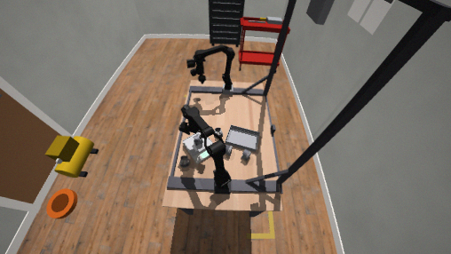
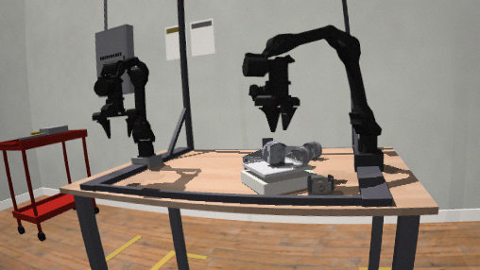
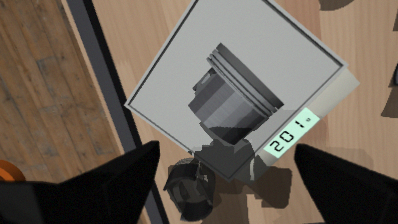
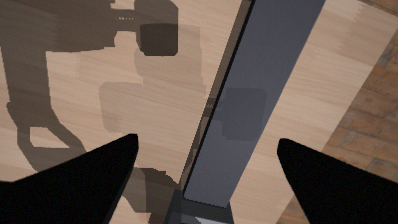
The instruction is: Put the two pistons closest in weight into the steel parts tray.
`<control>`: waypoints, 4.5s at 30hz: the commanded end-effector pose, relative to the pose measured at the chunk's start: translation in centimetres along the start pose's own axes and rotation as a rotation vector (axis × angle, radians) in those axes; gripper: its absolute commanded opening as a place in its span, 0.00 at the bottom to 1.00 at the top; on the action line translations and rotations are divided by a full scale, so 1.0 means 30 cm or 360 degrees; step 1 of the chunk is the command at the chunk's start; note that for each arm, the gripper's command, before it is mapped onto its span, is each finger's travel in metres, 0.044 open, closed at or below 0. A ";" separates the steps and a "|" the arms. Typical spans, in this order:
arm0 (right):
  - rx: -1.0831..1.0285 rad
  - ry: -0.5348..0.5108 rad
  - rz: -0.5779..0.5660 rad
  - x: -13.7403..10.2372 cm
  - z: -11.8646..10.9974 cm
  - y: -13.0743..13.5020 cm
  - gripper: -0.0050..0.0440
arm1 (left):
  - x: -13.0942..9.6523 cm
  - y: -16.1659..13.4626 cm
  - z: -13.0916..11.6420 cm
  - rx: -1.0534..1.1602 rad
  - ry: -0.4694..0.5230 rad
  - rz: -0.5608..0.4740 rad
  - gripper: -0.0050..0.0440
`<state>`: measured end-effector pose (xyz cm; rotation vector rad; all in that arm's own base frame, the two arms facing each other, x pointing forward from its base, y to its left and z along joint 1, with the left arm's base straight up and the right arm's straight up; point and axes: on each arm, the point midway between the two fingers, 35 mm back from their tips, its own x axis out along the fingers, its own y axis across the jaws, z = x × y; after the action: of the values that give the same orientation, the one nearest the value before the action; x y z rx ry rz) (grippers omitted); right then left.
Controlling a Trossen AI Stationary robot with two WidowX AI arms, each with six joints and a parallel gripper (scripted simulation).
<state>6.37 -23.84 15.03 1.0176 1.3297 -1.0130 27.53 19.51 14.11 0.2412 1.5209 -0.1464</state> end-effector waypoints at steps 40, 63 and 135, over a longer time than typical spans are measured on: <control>0.0002 -0.0051 0.0004 -0.028 0.016 -0.001 0.92 | -0.044 -0.061 -0.024 -0.1335 0.0037 -0.0059 0.87; 0.0002 -0.0051 0.0004 -0.028 0.016 -0.001 0.92 | 0.079 -0.330 -0.158 -0.1478 -0.0468 0.0206 0.87; 0.0002 -0.0051 0.0004 -0.028 0.016 -0.001 0.92 | 0.101 -0.353 -0.164 -0.1463 -0.0475 0.0203 0.87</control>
<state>6.37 -23.84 15.03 1.0176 1.3297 -1.0130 19.92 10.36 9.48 -0.4060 1.1604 0.5897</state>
